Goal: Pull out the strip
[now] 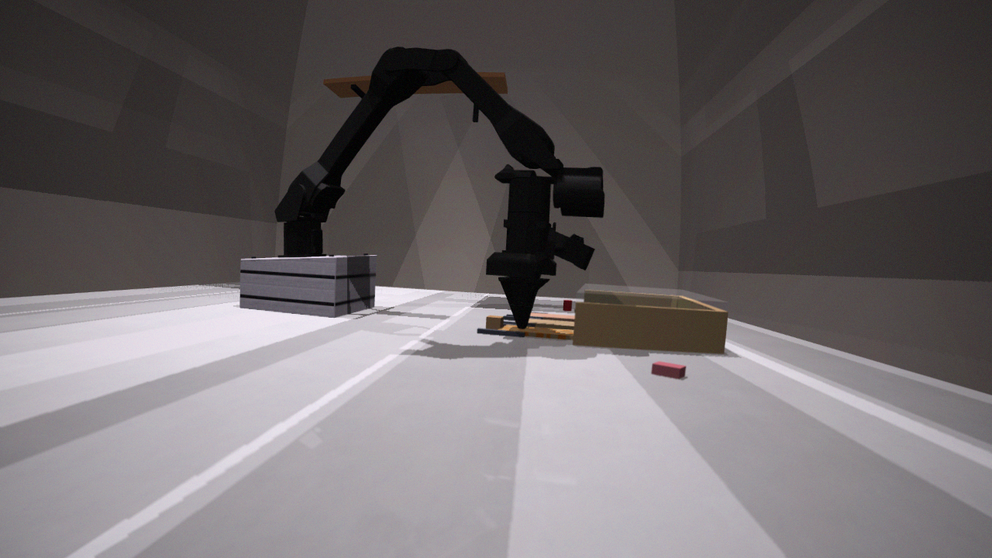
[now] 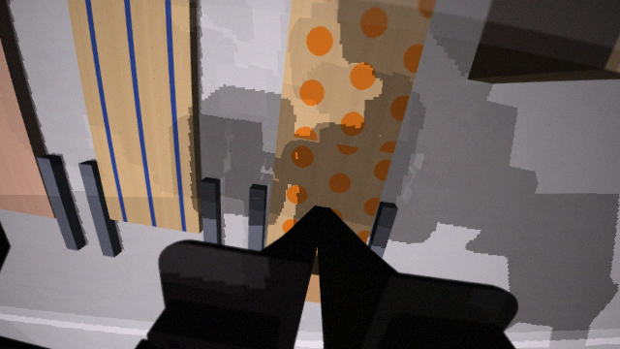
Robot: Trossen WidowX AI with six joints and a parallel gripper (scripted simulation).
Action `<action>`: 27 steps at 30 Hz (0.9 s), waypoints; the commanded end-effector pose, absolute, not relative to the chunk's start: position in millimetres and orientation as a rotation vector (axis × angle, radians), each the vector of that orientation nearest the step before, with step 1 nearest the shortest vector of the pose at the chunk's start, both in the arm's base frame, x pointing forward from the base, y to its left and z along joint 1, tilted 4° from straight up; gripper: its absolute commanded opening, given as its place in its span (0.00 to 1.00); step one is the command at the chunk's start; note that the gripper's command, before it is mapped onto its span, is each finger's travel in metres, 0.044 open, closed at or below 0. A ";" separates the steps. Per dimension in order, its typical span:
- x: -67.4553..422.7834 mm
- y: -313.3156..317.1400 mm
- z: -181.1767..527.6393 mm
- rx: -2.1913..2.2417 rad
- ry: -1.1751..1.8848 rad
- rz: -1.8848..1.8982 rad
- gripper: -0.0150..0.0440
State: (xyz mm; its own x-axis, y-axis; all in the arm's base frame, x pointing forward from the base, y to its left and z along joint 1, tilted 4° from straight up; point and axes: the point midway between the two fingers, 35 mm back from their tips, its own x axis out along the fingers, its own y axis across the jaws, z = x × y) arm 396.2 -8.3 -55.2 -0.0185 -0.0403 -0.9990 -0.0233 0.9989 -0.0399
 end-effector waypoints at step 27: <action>396.5 -8.8 -58.1 -0.055 1.588 -0.011 0.25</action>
State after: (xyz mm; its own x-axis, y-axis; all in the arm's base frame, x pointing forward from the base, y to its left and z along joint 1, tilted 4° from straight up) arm 395.7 -8.3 -56.6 -0.0205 -0.0404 -0.9990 -0.0236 0.9989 -0.0399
